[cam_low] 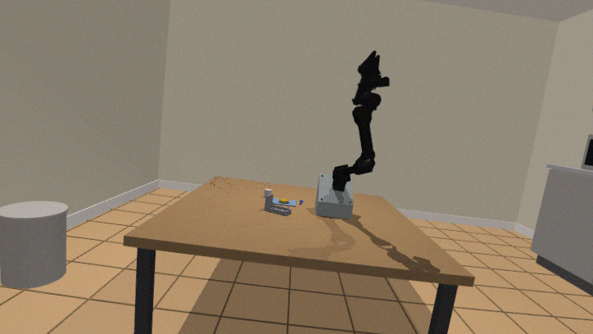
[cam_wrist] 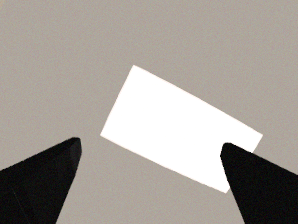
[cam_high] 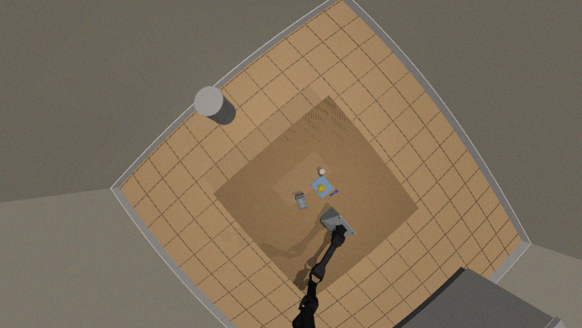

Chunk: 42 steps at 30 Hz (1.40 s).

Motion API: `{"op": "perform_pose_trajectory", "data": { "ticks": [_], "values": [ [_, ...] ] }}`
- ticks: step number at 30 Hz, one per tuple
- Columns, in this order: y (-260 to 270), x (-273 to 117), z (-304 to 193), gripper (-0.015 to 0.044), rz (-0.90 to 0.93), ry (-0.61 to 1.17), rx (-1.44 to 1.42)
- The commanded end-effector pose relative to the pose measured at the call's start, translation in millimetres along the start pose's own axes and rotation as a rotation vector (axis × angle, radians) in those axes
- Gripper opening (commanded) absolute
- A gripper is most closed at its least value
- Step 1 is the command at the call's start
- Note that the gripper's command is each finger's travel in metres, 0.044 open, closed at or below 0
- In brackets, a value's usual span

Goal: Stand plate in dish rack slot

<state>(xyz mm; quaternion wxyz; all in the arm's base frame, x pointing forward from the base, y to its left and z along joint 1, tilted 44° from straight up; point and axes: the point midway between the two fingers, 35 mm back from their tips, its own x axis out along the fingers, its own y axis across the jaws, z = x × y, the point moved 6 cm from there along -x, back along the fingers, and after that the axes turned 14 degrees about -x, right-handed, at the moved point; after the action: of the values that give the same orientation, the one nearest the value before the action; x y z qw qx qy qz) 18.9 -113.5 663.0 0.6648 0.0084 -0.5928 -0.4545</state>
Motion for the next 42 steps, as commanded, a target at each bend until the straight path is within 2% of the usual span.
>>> {"op": "perform_pose_trajectory", "data": {
  "ticks": [1, 16, 30, 42],
  "values": [
    [-12, 7, -45, 0.0400, -0.002, 0.139, -0.060],
    [-34, -10, -173, 0.0400, 0.055, 0.591, -0.185],
    [-55, -60, -288, 0.0400, 0.164, 1.012, -0.367],
    [-80, -119, -365, 0.0400, 0.311, 1.353, -0.522]
  ]
}}
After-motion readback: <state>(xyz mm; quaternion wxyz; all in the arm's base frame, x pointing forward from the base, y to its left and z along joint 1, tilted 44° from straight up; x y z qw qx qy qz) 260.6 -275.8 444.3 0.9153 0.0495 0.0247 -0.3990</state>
